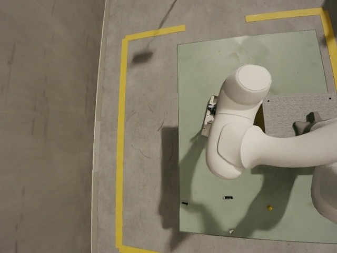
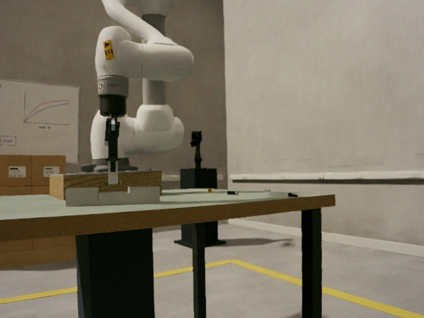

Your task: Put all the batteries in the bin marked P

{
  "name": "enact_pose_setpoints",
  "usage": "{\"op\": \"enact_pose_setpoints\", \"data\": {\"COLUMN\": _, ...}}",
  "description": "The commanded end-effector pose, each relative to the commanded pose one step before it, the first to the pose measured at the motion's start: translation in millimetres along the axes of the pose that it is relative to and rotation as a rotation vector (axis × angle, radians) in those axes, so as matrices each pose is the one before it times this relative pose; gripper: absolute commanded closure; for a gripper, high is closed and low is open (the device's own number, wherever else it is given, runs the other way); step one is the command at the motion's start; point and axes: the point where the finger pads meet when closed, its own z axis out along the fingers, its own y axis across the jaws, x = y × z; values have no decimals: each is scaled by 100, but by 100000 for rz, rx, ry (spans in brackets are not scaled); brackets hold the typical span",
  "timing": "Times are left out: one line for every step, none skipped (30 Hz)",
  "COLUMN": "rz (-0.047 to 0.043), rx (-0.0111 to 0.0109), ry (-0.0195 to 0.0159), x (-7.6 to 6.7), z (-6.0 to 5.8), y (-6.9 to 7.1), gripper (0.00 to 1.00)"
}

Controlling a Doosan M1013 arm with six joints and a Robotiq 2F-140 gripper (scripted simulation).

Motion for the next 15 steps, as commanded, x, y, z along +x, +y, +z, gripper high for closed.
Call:
{"op": "enact_pose_setpoints", "data": {"rz": 17, "rx": -132, "ry": 27, "x": 8, "z": 331, "y": 61, "gripper": 88}}
{"op": "enact_pose_setpoints", "data": {"rz": 0, "rx": -2, "ry": -1, "x": 0, "z": 208, "y": 1, "gripper": 88}}
{"op": "enact_pose_setpoints", "data": {"rz": 0, "rx": 0, "ry": 0, "x": 0, "z": 200, "y": 0, "gripper": 88}}
{"op": "enact_pose_setpoints", "data": {"rz": 0, "rx": 0, "ry": 0, "x": 0, "z": 200, "y": 0, "gripper": 88}}
{"op": "enact_pose_setpoints", "data": {"rz": 0, "rx": 0, "ry": 0, "x": 0, "z": 200, "y": 0, "gripper": 88}}
{"op": "enact_pose_setpoints", "data": {"rz": 0, "rx": 0, "ry": 0, "x": 0, "z": 200, "y": 0, "gripper": 88}}
{"op": "enact_pose_setpoints", "data": {"rz": 0, "rx": 0, "ry": 0, "x": 0, "z": 200, "y": 0, "gripper": 88}}
{"op": "enact_pose_setpoints", "data": {"rz": 0, "rx": 0, "ry": 0, "x": 0, "z": 200, "y": 0, "gripper": 88}}
{"op": "enact_pose_setpoints", "data": {"rz": 0, "rx": 0, "ry": 0, "x": 0, "z": 200, "y": 0, "gripper": 88}}
{"op": "enact_pose_setpoints", "data": {"rz": 0, "rx": 0, "ry": 0, "x": 0, "z": 200, "y": 0, "gripper": 88}}
{"op": "enact_pose_setpoints", "data": {"rz": 0, "rx": 0, "ry": 0, "x": 0, "z": 200, "y": 0, "gripper": 88}}
{"op": "enact_pose_setpoints", "data": {"rz": 0, "rx": 0, "ry": 0, "x": 0, "z": 200, "y": 0, "gripper": 88}}
{"op": "enact_pose_setpoints", "data": {"rz": 0, "rx": 0, "ry": 0, "x": 0, "z": 200, "y": 0, "gripper": 88}}
{"op": "enact_pose_setpoints", "data": {"rz": 0, "rx": 0, "ry": 0, "x": 0, "z": 200, "y": 0, "gripper": 88}}
{"op": "enact_pose_setpoints", "data": {"rz": 0, "rx": 0, "ry": 0, "x": 0, "z": 200, "y": 0, "gripper": 88}}
